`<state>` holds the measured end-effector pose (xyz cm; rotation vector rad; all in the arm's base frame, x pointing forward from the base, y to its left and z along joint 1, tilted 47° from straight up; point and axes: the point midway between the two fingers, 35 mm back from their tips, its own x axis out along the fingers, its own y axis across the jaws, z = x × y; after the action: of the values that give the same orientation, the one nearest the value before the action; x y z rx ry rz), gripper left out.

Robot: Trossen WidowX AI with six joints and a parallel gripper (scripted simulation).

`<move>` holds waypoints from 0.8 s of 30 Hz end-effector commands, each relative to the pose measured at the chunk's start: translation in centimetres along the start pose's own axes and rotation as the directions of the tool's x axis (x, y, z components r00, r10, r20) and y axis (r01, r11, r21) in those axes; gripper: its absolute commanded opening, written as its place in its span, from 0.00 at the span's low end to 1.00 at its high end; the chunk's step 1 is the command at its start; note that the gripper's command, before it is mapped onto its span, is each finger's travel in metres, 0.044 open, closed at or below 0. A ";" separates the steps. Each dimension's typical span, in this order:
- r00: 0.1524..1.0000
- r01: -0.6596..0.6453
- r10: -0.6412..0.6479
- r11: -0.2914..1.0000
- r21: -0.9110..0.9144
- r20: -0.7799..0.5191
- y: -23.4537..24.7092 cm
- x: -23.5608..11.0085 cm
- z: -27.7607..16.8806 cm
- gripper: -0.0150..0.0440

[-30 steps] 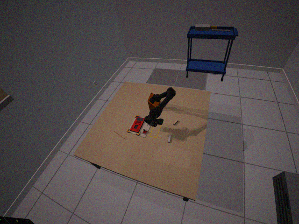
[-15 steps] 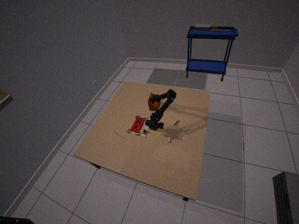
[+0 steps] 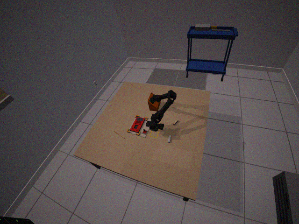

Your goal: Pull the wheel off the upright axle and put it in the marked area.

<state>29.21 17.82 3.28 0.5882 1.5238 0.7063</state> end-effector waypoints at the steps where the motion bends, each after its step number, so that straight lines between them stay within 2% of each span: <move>1: 1.000 0.000 0.000 1.000 -0.002 -0.001 0.0 0.0 0.0 0.65; 4: 1.000 0.001 -0.001 1.000 -0.001 0.000 0.0 -0.5 0.0 0.76; 11: 1.000 -0.001 0.001 1.000 0.006 0.001 -0.1 -5.5 0.1 0.76; 16: 1.000 -0.002 0.002 1.000 0.007 0.001 -0.1 -6.0 0.0 0.76; 17: 1.000 0.005 -0.005 1.000 0.015 0.000 -0.4 -5.3 -0.1 0.81; 21: 1.000 0.013 -0.013 1.000 0.015 0.000 -2.1 -7.4 -2.6 0.99; 24: 1.000 0.012 -0.012 1.000 0.014 -0.001 -3.2 -9.1 -5.2 1.00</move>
<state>27.26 10.84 6.93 0.5884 1.5321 0.6939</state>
